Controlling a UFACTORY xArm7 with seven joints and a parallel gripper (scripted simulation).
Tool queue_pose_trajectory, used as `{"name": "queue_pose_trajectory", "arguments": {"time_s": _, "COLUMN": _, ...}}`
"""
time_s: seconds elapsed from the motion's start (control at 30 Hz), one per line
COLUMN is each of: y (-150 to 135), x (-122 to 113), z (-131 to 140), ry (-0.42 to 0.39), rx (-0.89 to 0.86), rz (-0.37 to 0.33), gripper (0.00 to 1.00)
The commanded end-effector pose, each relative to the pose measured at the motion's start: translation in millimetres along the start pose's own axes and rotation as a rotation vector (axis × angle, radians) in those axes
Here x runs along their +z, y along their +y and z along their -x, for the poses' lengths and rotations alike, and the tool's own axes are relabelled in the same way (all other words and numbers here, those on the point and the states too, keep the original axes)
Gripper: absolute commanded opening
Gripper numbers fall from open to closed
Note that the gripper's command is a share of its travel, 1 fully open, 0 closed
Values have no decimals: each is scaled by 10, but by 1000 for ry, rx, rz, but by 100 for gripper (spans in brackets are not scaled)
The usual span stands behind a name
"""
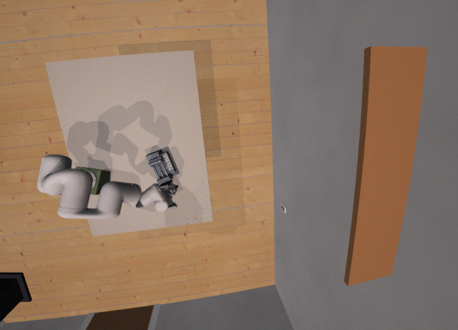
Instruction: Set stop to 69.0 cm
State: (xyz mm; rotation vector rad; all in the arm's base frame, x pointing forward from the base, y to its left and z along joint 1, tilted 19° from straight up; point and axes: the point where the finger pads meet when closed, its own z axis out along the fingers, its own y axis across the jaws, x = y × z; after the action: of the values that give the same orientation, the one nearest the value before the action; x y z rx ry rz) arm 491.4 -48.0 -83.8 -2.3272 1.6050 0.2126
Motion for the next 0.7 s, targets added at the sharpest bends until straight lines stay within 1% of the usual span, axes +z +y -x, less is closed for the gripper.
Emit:
{"name": "queue_pose_trajectory", "arguments": {"time_s": 0.0, "y": 34, "x": 2, "z": -13, "ry": 4, "rx": -1, "rz": -5, "gripper": 6}}
{"name": "queue_pose_trajectory", "arguments": {"time_s": 0.4, "y": 167, "x": 2, "z": -13, "ry": 4, "rx": -1, "rz": -5, "gripper": 6}}
{"name": "queue_pose_trajectory", "arguments": {"time_s": 0.67, "y": 269, "x": -50, "z": -13, "ry": 4, "rx": -1, "rz": -5, "gripper": 6}}
